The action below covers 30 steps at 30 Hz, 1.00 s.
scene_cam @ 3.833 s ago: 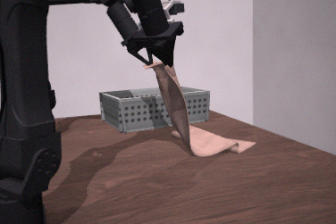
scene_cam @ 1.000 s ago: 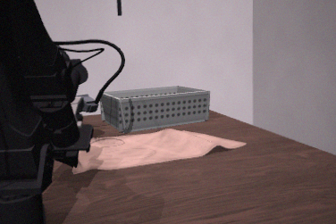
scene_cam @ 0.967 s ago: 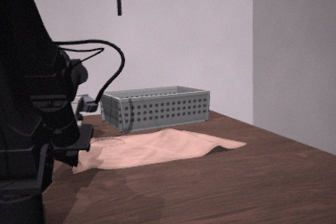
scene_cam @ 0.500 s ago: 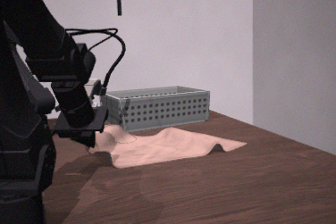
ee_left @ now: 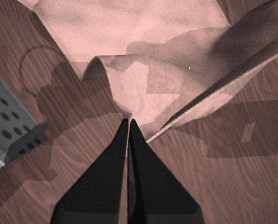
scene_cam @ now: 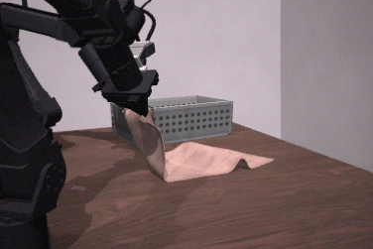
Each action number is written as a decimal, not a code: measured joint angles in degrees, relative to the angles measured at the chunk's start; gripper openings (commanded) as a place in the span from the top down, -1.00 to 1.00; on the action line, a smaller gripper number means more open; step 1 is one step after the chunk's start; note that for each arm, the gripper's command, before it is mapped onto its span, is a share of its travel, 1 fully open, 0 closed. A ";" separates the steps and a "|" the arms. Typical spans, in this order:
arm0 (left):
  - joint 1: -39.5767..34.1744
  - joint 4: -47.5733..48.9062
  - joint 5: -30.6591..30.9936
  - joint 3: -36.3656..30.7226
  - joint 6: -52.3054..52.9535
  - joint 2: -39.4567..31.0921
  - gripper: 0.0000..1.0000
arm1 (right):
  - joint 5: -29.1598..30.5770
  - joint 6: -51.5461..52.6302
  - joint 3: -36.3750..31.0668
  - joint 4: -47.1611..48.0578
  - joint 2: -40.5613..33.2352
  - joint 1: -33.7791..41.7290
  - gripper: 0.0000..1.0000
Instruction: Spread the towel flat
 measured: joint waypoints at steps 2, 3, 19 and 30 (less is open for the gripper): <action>1.38 -1.09 0.02 3.91 0.00 2.97 1.00 | 0.04 0.00 3.61 -2.40 1.92 -1.70 1.00; 2.05 -2.36 0.13 6.34 0.00 4.59 1.00 | -0.09 0.00 5.86 -4.28 3.04 -2.62 1.00; 10.43 -17.90 0.07 53.37 0.04 32.15 1.00 | 0.09 0.00 50.56 -24.57 24.06 -15.54 1.00; 13.75 -10.56 0.59 66.55 0.20 38.82 1.00 | -0.55 -0.09 59.56 -16.76 28.11 -21.70 1.00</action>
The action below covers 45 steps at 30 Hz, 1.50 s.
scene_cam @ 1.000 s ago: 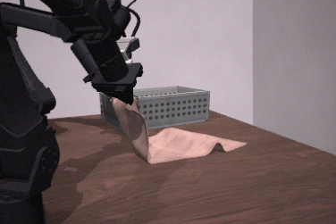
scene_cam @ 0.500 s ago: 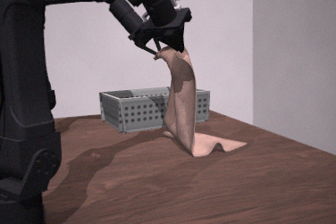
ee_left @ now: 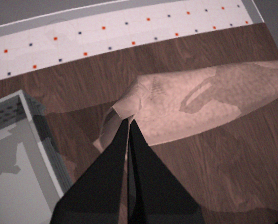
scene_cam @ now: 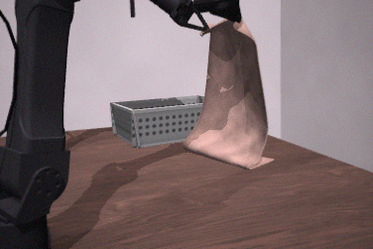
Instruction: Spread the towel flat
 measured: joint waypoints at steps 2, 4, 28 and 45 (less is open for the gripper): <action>0.37 3.78 0.02 0.17 0.00 0.37 1.00 | 0.00 0.02 0.13 3.58 0.28 -0.63 1.00; 0.63 6.32 0.02 0.17 0.00 0.50 1.00 | 0.00 0.07 0.17 5.99 0.42 -1.07 1.00; 3.19 42.34 -0.02 2.78 0.00 9.97 1.00 | -0.02 0.17 2.21 41.66 9.38 -5.46 1.00; 4.00 71.87 -0.20 2.14 0.00 20.04 1.00 | 0.00 0.24 3.19 70.03 19.82 -6.88 1.00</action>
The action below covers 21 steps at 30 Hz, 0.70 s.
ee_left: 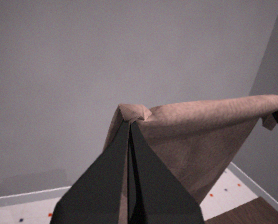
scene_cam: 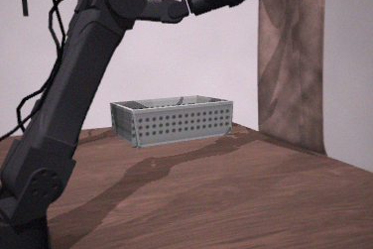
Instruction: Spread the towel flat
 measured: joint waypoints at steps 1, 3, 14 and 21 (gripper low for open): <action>0.04 0.59 -0.04 0.17 0.00 0.48 1.00 | 0.00 0.00 0.20 0.48 0.39 -0.02 1.00; 0.07 1.31 -0.09 0.44 0.00 1.14 1.00 | 0.02 0.00 0.55 1.14 0.83 -0.07 1.00; 0.04 0.92 -0.09 0.50 0.02 0.70 1.00 | 0.02 0.00 0.61 0.98 0.09 -0.04 1.00; 0.04 -1.66 -0.09 -1.18 0.02 -0.11 1.00 | 0.02 0.00 -1.99 -1.18 -1.07 -0.04 1.00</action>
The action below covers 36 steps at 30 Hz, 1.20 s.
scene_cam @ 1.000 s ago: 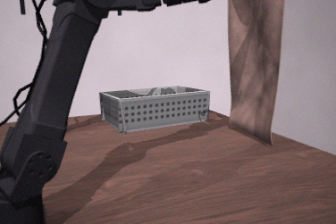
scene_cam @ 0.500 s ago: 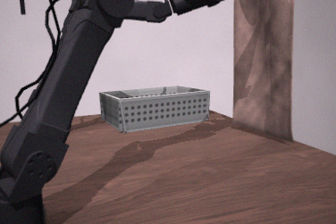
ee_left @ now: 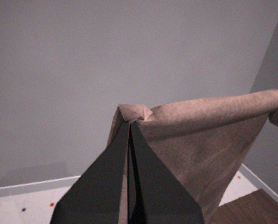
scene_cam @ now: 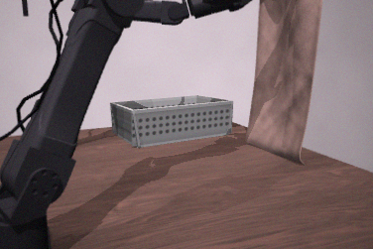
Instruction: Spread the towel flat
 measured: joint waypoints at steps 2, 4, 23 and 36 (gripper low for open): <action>0.00 -0.87 0.00 -0.42 0.00 -0.13 1.00 | 0.00 0.00 -0.44 -0.83 -0.15 0.00 1.00; 0.00 -1.46 0.00 -0.85 0.00 -0.33 1.00 | 0.00 0.00 -0.90 -1.40 -0.37 0.00 1.00; 0.00 -2.03 0.00 -1.05 0.00 -1.05 1.00 | 0.00 0.00 -1.09 -2.40 -1.01 0.00 1.00; 0.00 -2.03 0.00 -1.05 0.00 -1.05 1.00 | 0.00 0.00 -1.09 -2.43 -1.01 0.00 1.00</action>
